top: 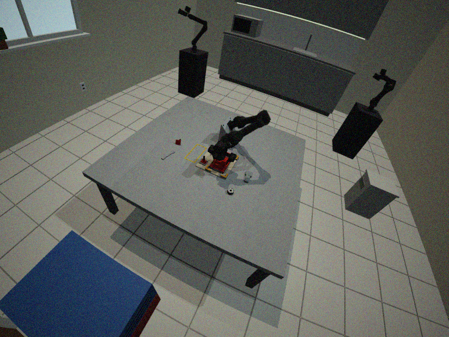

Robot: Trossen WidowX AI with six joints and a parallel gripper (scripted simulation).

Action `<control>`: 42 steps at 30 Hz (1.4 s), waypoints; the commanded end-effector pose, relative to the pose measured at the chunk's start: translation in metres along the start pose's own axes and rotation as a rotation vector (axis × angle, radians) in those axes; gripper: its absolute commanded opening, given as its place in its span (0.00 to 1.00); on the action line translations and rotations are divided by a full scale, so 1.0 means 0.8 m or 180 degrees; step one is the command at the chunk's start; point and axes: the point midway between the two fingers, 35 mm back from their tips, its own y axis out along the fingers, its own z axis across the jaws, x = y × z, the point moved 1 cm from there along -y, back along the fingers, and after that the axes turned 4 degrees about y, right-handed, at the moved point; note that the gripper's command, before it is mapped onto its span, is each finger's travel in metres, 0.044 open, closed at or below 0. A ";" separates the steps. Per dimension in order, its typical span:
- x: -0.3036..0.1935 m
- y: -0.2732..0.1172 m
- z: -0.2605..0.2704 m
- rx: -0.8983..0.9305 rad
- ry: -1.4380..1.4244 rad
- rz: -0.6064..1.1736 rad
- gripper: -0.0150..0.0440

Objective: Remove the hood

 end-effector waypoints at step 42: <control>0.000 -0.013 0.000 -0.0002 0.0002 0.0000 0.25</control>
